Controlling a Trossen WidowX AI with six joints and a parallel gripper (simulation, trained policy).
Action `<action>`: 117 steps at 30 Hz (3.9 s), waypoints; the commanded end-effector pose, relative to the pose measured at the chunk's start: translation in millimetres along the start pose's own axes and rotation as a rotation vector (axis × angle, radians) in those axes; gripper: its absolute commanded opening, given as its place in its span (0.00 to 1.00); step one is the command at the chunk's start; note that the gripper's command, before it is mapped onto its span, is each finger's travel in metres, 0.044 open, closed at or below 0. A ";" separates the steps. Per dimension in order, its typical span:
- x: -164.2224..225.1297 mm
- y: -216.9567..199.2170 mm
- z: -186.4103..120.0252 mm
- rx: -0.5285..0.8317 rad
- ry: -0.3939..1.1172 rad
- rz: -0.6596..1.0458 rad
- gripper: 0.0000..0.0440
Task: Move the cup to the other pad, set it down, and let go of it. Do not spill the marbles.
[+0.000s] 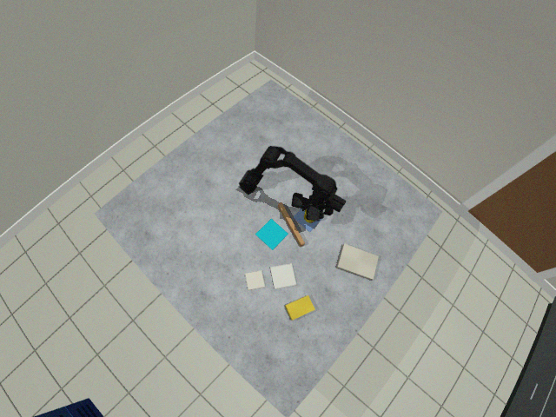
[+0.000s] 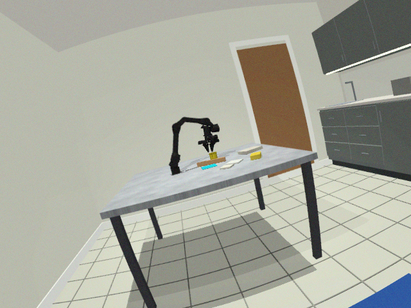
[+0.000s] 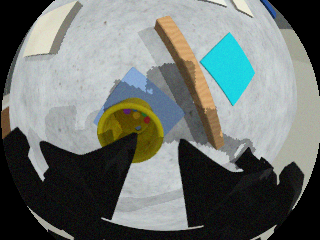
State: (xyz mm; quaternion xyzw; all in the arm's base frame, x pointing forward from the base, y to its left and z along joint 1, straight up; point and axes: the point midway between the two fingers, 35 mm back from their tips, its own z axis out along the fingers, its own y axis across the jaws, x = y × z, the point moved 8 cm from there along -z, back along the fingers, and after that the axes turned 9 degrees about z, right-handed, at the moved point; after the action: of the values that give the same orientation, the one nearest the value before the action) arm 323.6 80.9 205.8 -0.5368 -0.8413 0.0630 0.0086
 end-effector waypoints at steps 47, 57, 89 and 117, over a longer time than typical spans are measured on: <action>-32.4 -41.6 4.1 -0.026 -0.001 0.078 0.00; -56.1 -54.7 -7.1 -0.082 -0.012 0.172 0.00; -116.1 -104.6 15.1 -0.177 -0.068 0.419 0.00; -110.5 -141.5 79.2 -0.149 -0.064 0.540 0.10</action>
State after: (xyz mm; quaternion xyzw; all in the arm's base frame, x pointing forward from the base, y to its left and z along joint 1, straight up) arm 242.0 -84.8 155.3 -0.7330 -0.6756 0.0116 -0.0782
